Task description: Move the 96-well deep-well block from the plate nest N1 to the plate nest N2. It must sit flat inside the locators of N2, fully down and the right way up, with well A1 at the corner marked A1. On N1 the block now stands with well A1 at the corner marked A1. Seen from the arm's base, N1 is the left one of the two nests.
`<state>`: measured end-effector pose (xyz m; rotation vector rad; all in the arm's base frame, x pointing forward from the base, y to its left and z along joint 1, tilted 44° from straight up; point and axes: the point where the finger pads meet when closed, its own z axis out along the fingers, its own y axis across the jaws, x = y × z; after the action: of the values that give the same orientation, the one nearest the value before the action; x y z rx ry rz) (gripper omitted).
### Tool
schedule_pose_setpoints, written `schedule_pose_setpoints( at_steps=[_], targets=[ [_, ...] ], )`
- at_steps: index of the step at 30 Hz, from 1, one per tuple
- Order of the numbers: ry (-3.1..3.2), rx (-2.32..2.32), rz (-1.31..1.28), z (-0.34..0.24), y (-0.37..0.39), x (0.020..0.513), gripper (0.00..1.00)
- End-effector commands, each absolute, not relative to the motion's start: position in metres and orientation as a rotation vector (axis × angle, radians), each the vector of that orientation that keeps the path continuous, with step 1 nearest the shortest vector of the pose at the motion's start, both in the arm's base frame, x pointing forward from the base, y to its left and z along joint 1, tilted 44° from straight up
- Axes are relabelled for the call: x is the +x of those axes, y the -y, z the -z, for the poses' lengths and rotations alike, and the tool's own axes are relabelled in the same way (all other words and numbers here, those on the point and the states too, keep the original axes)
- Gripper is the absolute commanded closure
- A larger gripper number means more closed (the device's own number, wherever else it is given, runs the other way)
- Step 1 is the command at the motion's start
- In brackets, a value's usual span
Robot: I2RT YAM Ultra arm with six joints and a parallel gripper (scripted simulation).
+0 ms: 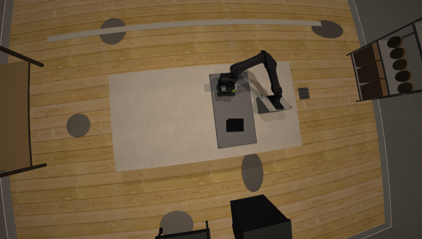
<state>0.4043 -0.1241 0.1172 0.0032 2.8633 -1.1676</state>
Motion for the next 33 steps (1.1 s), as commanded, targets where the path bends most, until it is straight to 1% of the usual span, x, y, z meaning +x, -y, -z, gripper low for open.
schedule_pose_setpoints(
  at_steps=[1,33],
  targets=[
    [-2.848,-0.019,1.154,-0.1268,0.1166,0.4025,1.0],
    [-2.842,-0.008,1.152,-0.1284,0.1192,0.4033,1.0]
  ],
)
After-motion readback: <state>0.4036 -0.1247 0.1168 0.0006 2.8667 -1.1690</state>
